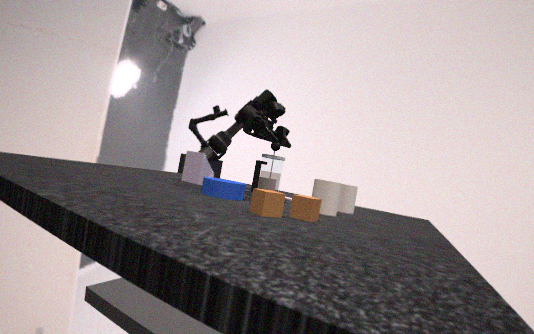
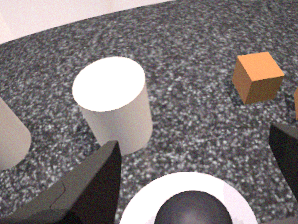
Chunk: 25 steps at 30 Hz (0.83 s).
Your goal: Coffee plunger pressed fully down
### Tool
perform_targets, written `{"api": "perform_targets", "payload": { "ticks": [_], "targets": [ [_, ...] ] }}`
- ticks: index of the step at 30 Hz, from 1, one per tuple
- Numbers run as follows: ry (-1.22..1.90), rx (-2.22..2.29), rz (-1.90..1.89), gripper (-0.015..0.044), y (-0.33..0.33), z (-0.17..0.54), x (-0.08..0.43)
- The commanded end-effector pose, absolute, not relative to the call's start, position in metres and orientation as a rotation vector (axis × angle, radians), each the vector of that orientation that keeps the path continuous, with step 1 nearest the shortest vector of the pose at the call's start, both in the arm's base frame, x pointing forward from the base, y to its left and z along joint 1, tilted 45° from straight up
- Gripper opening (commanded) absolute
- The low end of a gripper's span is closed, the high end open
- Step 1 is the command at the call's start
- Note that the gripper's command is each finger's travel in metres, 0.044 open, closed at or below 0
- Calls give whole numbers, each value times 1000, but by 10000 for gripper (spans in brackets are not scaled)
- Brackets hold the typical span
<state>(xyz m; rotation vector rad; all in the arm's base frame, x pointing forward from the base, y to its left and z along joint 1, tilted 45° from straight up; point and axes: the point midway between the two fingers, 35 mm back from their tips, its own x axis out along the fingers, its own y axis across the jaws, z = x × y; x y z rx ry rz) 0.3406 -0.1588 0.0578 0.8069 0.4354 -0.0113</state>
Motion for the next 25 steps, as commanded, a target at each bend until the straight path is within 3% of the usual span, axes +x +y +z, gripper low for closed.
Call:
{"api": "perform_targets", "payload": {
  "ticks": [1,14,25],
  "targets": [
    [436,804,-16,438,-159,57,340],
    [457,818,-10,440,-202,115,306],
    [457,819,-10,440,-202,115,306]
  ]
}}
